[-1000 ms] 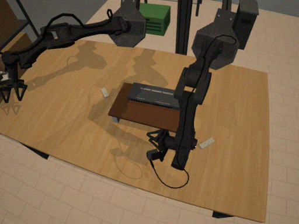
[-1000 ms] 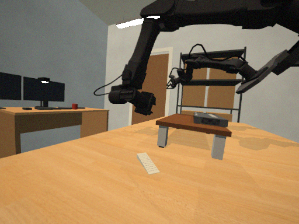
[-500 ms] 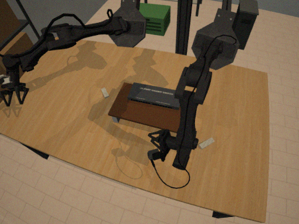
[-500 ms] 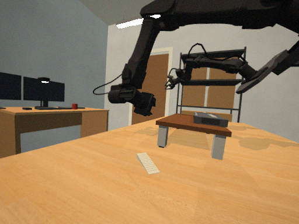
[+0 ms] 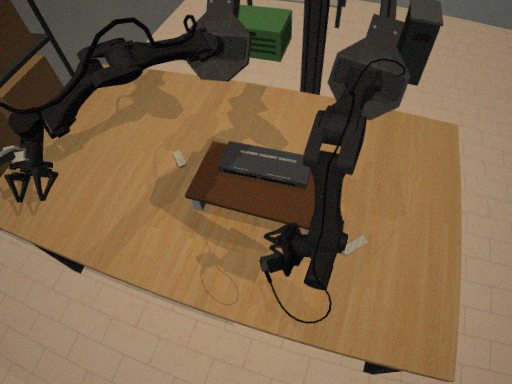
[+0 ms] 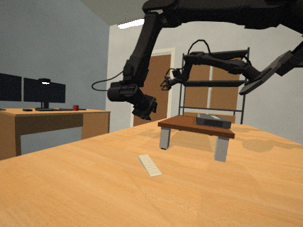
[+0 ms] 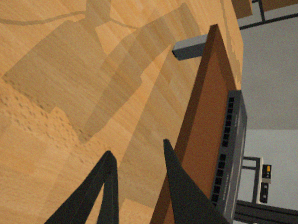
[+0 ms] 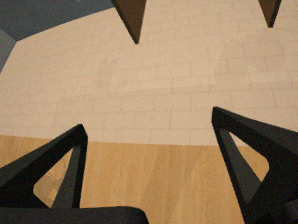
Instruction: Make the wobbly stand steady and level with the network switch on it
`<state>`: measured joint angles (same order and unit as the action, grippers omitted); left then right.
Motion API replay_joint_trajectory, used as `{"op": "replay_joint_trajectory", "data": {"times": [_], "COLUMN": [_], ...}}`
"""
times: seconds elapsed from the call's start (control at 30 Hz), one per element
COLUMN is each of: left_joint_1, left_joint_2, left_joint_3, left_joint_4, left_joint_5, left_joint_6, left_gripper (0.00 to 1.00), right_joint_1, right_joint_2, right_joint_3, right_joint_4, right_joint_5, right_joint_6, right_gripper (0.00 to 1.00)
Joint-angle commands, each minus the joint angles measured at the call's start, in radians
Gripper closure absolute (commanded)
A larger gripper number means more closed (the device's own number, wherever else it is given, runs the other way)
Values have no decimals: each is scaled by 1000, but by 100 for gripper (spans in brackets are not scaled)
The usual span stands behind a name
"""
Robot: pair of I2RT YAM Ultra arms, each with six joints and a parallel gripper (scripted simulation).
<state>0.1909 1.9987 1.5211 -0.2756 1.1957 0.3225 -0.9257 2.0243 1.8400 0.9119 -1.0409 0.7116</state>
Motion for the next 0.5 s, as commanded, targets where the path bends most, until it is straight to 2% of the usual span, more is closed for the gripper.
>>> {"op": "replay_joint_trajectory", "data": {"times": [0.0, 0.17, 0.23, 0.47], "left_joint_1": [25, 55, 55, 111], "left_joint_2": [-42, -75, -75, -135], "left_joint_3": [-41, -95, -95, -195], "left_joint_4": [41, 82, 82, 148], "left_joint_5": [-85, -203, -203, -421], "left_joint_6": [64, 125, 125, 233], "left_gripper": [57, 57, 57, 57], "right_joint_1": [51, 158, 158, 350], "right_joint_2": [-88, -204, -204, -420], "right_joint_3": [-50, -147, -147, -331], "right_joint_4": [-96, -211, -211, -425], "right_joint_5": [114, 240, 240, 462], "right_joint_6": [-79, -175, -175, -352], "right_gripper": [0, 0, 0, 0]}}
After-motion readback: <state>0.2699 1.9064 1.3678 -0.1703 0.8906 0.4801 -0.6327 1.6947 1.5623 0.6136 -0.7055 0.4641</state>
